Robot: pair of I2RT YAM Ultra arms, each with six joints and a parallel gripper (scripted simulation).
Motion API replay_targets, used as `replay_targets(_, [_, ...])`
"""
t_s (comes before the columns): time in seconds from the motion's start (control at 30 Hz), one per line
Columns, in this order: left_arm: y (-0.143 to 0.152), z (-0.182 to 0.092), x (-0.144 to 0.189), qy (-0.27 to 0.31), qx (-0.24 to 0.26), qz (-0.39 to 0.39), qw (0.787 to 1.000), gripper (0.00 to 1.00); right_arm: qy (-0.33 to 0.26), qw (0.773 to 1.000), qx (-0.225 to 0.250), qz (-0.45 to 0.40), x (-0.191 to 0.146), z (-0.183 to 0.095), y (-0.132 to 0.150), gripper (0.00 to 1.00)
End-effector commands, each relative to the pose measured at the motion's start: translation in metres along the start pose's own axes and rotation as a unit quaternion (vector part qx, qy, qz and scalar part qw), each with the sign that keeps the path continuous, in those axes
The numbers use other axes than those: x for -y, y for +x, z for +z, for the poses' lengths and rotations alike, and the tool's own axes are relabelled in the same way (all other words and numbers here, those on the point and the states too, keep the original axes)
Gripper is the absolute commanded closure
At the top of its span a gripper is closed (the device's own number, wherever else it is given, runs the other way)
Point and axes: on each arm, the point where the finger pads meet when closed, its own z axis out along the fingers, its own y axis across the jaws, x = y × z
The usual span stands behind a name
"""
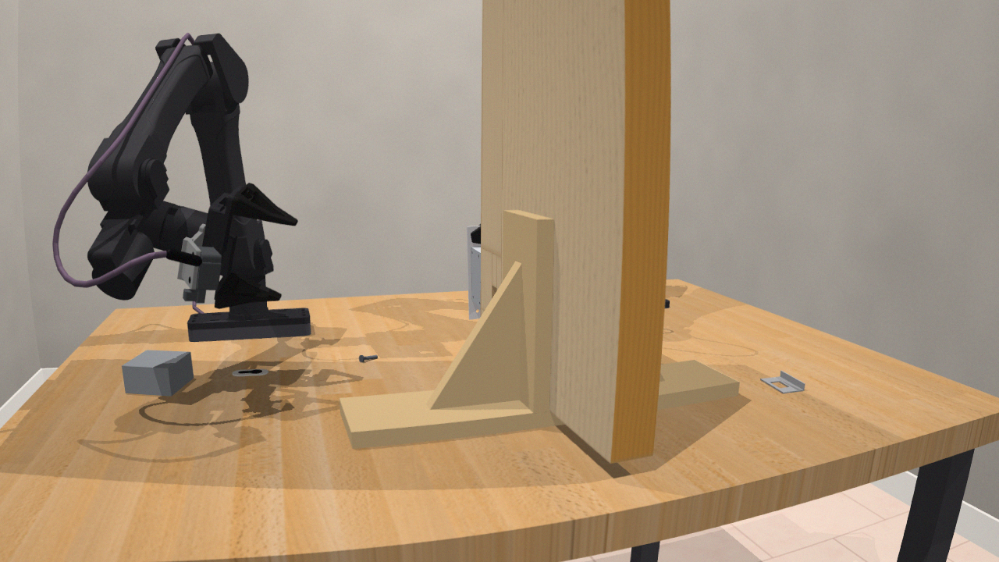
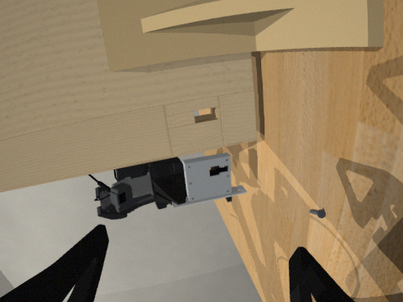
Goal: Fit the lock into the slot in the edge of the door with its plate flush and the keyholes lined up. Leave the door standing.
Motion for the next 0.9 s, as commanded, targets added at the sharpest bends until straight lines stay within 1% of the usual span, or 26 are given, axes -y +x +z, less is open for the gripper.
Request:
replay_targets(0.0, [-0.033,-0.001,-0.003,-0.003,0.050,0.057,0.997,1.00,-0.007,1.000,0.008,-0.019,-0.010,-0.003,-0.007,0.00])
replay_targets(0.2, [-0.039,-0.002,-0.004,-0.004,0.059,0.067,0.996,1.00,-0.007,1.000,0.008,-0.019,-0.010,-0.003,-0.007,0.00])
replay_targets(0.53, [-0.057,-0.005,-0.002,-0.005,0.085,0.095,0.992,1.00,-0.007,1.000,0.008,-0.019,-0.010,-0.003,-0.007,0.00])
replay_targets(0.77, [-0.059,-0.007,-0.001,-0.003,0.086,0.095,0.992,1.00,-0.007,1.000,0.008,-0.019,-0.010,-0.003,-0.007,0.00])
replay_targets(0.8, [-0.054,-0.005,-0.003,-0.002,0.079,0.087,0.993,1.00,-0.007,1.000,0.008,-0.019,-0.010,-0.003,-0.007,0.00])
replay_targets(0.87, [-0.054,-0.006,-0.001,-0.001,0.079,0.087,0.993,1.00,-0.007,1.000,0.008,-0.019,-0.010,-0.003,-0.007,0.00])
